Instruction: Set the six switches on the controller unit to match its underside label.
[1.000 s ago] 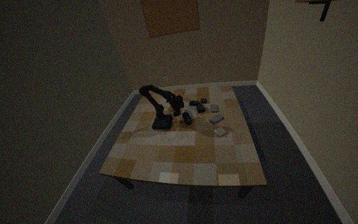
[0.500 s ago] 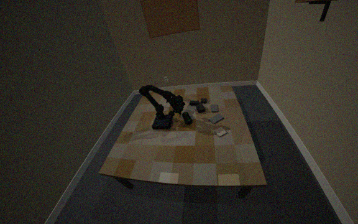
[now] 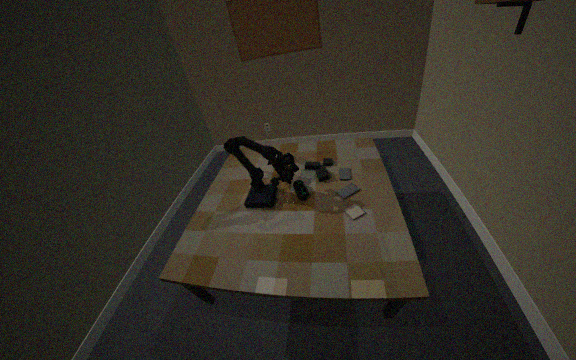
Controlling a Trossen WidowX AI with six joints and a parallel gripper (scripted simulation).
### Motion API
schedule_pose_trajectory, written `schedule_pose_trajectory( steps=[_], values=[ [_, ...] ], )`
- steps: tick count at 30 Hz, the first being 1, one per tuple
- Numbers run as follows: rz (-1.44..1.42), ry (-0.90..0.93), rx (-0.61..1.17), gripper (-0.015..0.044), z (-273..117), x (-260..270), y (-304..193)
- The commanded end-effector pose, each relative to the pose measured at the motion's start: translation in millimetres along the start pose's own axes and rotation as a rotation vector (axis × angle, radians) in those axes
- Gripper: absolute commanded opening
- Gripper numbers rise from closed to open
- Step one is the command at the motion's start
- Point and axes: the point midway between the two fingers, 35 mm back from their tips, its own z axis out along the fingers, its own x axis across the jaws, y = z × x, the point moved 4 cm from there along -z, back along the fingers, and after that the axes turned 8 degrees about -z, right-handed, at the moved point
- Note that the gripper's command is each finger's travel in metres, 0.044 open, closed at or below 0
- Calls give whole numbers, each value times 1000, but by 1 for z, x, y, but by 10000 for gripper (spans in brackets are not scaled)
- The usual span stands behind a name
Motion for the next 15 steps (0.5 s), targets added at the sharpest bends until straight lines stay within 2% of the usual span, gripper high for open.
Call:
schedule_pose_trajectory(
  steps=[1,15],
  values=[
    [-1,0,0,0,0,0,0],
    [142,-274,-62,368,-11,65,9]
  ],
)
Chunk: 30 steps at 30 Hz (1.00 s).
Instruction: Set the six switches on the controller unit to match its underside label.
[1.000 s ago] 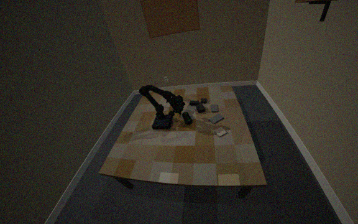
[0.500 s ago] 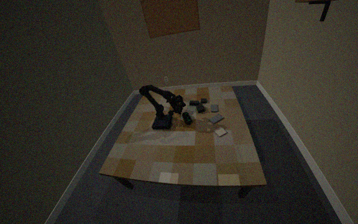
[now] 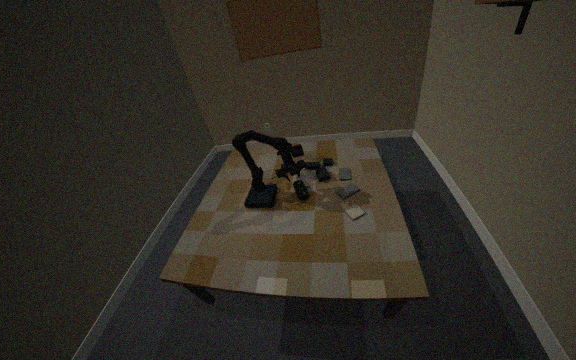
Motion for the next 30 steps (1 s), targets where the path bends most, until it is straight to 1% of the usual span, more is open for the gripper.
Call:
schedule_pose_trajectory(
  steps=[1,3,10,30],
  values=[
    [39,-82,-40,394,-5,21,-2],
    [51,-106,-58,440,-6,28,-4],
    [53,-109,-60,440,-6,29,-4],
    [53,-108,-58,440,27,28,-7]
  ],
)
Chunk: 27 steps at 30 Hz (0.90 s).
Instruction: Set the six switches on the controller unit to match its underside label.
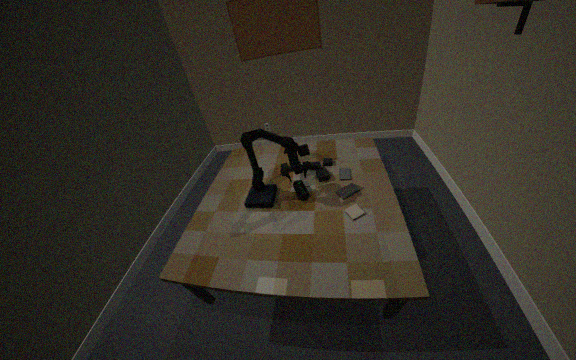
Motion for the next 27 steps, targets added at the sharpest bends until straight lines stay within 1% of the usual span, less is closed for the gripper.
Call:
schedule_pose_trajectory(
  steps=[1,18,27],
  values=[
    [3,-16,2,440,10,-3,-2],
    [3,-16,4,440,34,-4,-7],
    [3,-16,4,380,34,-4,-7]
  ],
)
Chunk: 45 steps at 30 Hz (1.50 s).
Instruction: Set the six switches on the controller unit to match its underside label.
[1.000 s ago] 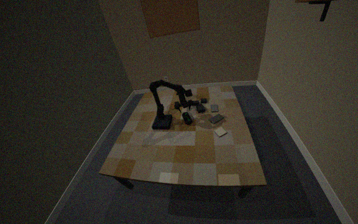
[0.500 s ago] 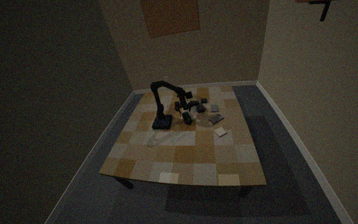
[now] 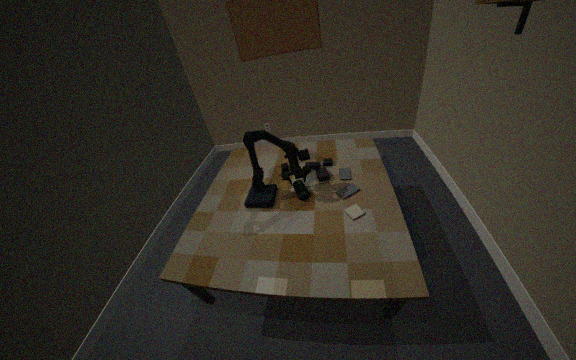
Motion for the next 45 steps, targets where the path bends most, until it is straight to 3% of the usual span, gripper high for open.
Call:
schedule_pose_trajectory(
  steps=[1,8,45],
  values=[
    [4,-7,1,373,2,-2,-1],
    [4,-7,1,327,2,-2,-1],
    [4,-2,34,336,-16,-4,14]
  ],
)
